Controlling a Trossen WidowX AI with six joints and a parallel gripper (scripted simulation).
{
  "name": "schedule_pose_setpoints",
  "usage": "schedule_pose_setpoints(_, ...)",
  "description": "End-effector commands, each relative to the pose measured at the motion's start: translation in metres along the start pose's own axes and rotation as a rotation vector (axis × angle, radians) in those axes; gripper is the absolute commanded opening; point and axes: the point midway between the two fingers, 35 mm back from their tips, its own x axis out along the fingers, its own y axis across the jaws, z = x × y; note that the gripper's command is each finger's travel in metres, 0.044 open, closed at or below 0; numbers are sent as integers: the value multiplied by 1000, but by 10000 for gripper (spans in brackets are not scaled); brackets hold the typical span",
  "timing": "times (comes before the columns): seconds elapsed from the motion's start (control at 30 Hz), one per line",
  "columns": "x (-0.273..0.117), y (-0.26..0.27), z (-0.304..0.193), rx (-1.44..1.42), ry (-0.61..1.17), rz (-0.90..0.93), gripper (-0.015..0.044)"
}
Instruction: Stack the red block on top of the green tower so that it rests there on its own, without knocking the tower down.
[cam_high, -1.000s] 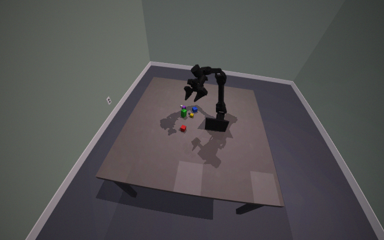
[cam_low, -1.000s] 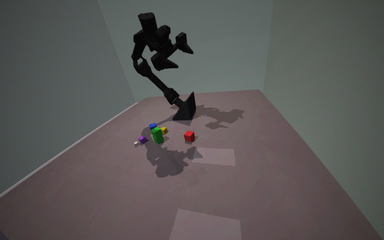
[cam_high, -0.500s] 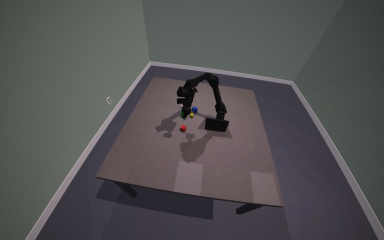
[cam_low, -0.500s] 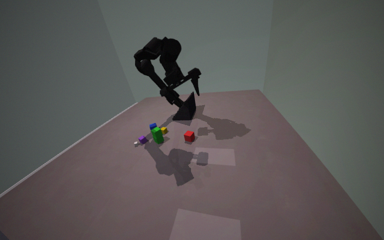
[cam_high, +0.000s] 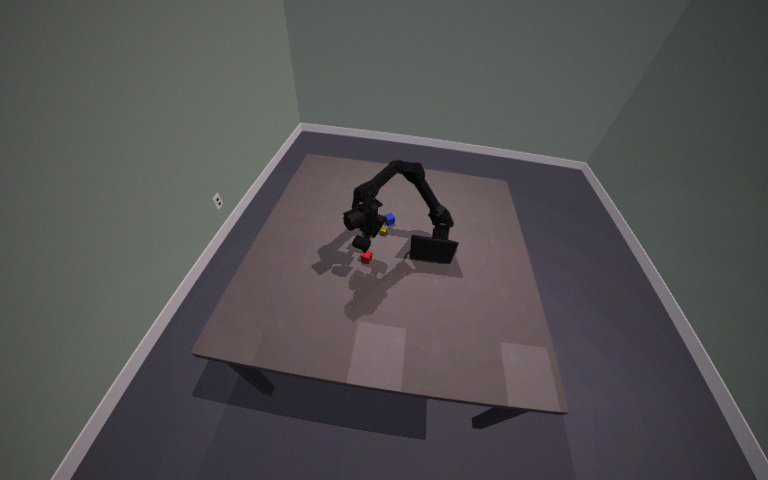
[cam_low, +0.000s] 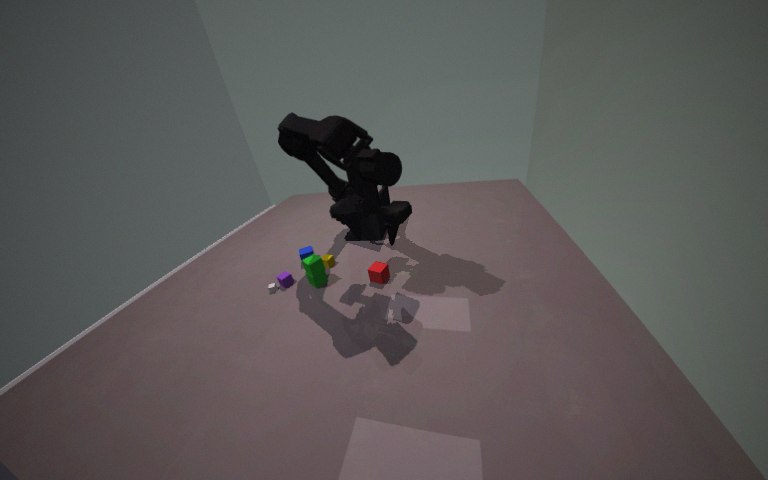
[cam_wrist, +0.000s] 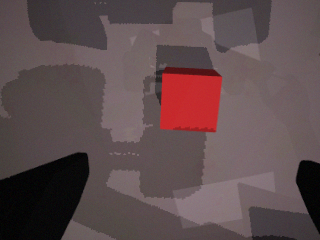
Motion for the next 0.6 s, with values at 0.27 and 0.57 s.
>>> schedule_pose_setpoints(0.27,21,0,7,28,-12,-10,440)
schedule_pose_setpoints(0.57,52,-1,9,28,-12,-12,440)
